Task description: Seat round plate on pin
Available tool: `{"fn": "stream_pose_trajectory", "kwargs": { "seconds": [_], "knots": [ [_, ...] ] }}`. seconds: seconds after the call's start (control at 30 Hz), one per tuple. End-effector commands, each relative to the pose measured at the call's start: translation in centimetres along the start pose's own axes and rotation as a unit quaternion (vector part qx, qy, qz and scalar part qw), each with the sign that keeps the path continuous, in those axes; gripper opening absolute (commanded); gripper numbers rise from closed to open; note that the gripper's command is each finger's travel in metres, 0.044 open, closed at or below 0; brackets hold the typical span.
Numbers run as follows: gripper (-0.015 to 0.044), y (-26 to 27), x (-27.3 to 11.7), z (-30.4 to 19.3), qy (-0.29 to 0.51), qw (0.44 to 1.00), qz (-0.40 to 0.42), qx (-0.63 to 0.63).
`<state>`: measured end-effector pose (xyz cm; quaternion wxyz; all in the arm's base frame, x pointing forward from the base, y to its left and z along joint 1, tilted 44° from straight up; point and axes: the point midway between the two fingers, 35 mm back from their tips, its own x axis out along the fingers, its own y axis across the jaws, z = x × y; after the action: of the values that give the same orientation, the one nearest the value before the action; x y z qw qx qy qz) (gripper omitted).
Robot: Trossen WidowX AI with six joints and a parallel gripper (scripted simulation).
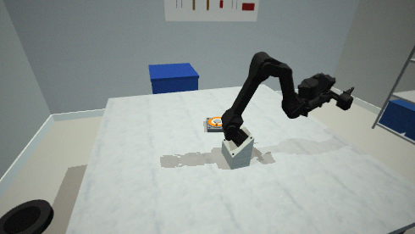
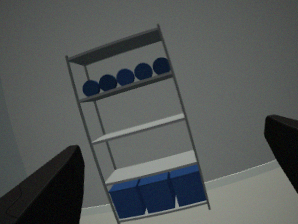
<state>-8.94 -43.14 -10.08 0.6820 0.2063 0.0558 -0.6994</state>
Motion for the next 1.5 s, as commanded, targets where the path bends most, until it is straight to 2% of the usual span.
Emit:
{"fn": "stream_pose_trajectory", "kwargs": {
  "seconds": [0.0, 0.13, 0.27, 0.47, 0.57, 0.67, 0.83, 0.97, 1.1, 1.3, 1.37, 1.47],
  "knots": [
    [0.0374, 0.4, 0.1, -0.1, 0.005, 1.000, 0.005, -0.002],
    [0.0269, 8.0, 1.1, -2.2, 0.098, 0.990, 0.095, -0.041],
    [0.0164, 12.8, 0.5, -3.8, 0.156, 0.974, 0.150, -0.068],
    [0.0006, 21.6, -3.1, -7.4, 0.271, 0.926, 0.238, -0.114],
    [0.0000, 23.9, -4.8, -8.4, 0.303, 0.904, 0.269, -0.135],
    [0.0000, 27.9, -8.4, -10.0, 0.361, 0.858, 0.322, -0.175],
    [0.0000, 31.1, -12.7, -11.3, 0.413, 0.805, 0.369, -0.213],
    [0.0000, 33.8, -18.5, -12.4, 0.470, 0.734, 0.418, -0.256],
    [0.0000, 35.0, -22.6, -12.9, 0.505, 0.683, 0.445, -0.283],
    [0.0000, 36.0, -31.5, -13.1, 0.571, 0.569, 0.488, -0.336],
    [0.0000, 35.9, -33.0, -13.0, 0.580, 0.549, 0.493, -0.344],
    [0.0000, 35.4, -38.2, -12.4, 0.612, 0.479, 0.508, -0.371]
  ]
}}
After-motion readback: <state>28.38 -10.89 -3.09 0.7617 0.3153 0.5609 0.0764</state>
